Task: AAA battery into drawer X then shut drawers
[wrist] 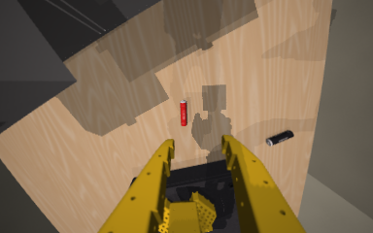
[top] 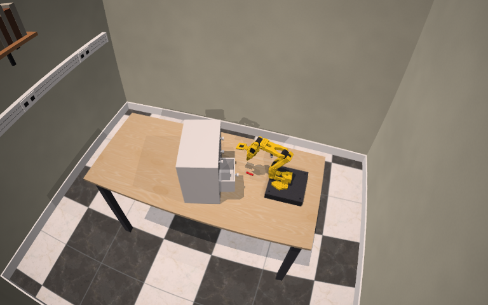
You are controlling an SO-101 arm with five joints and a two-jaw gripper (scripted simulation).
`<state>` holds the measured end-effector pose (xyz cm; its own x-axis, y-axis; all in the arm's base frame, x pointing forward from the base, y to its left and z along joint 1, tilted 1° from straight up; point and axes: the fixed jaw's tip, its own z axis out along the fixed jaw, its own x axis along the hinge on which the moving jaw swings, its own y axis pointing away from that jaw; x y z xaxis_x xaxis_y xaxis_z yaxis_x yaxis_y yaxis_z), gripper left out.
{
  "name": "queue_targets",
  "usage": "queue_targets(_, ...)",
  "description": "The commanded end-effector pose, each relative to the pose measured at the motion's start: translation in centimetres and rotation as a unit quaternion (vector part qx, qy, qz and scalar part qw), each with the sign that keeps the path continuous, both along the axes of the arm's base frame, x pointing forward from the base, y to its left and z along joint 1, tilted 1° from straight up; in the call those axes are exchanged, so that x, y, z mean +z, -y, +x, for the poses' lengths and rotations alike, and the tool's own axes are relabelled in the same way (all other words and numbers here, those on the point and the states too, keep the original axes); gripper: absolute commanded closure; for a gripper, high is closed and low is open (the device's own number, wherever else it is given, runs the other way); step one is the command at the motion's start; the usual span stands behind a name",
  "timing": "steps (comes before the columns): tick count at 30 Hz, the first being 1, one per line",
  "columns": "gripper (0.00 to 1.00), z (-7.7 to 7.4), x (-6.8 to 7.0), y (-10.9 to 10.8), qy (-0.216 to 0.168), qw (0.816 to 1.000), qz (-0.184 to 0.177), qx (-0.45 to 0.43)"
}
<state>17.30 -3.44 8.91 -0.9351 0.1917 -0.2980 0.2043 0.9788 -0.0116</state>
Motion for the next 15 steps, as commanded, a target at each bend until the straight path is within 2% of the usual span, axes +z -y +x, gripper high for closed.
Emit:
queue_targets(1, 0.81, -0.2, -4.1, 0.1, -0.089, 0.996, 0.022, -0.001)
queue_targets(4, 0.81, -1.3, -6.4, -0.1, -0.145, 0.989, 0.036, 0.000)
queue_targets(15, 0.81, -1.3, -6.4, -0.1, -0.145, 0.989, 0.036, 0.000)
